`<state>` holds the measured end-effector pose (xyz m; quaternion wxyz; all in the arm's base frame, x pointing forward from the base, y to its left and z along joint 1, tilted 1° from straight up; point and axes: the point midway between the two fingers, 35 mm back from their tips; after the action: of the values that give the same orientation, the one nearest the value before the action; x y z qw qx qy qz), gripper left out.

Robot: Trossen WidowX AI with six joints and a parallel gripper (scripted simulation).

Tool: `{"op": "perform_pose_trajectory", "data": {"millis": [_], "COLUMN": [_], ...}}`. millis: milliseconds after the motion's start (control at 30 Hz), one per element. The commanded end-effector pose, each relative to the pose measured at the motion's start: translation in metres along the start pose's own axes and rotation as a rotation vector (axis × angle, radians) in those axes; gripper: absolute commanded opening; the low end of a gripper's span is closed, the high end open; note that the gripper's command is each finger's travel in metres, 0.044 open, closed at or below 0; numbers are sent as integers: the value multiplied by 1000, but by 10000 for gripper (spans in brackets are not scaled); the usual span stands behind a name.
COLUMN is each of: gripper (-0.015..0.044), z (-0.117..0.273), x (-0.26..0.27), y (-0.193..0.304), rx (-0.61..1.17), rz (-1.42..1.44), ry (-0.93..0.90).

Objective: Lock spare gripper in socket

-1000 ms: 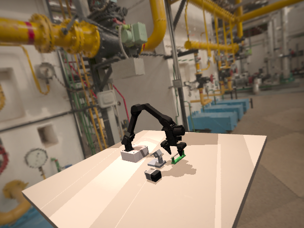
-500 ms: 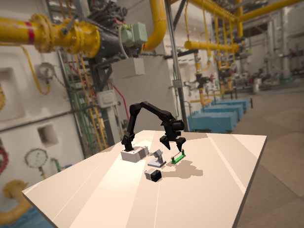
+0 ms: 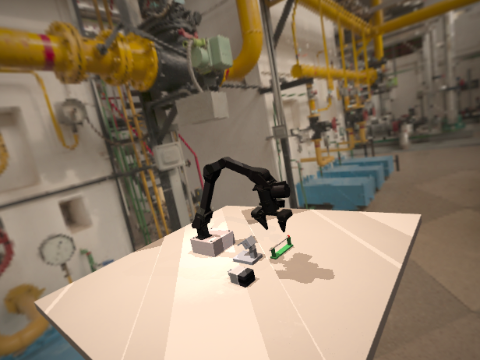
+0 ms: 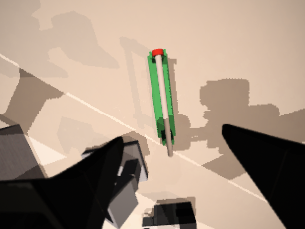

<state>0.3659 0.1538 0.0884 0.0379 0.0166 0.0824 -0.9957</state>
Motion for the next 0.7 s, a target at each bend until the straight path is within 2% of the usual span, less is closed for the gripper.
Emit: {"op": "perform_pose_trajectory", "data": {"millis": [0,300,400,433,667], "gripper": [440,440,440,440,440], "z": [1,54,59,50,50], "x": [0,0,1,-2,-11], "y": [0,-7,-8,-6,28], "rx": [1,1,0,0,17], "rz": [-1,0,0,-20,-727], "ry": [-4,-2,-1,4,22]}}
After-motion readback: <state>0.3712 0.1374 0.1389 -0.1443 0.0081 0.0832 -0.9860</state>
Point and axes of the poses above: the point midway between the two fingers, 35 mm back from their tips, its own z axis back along the fingers, its own x axis across the jaws, y = z × x, and after that the axes turned 3 degrees about -z, right-handed
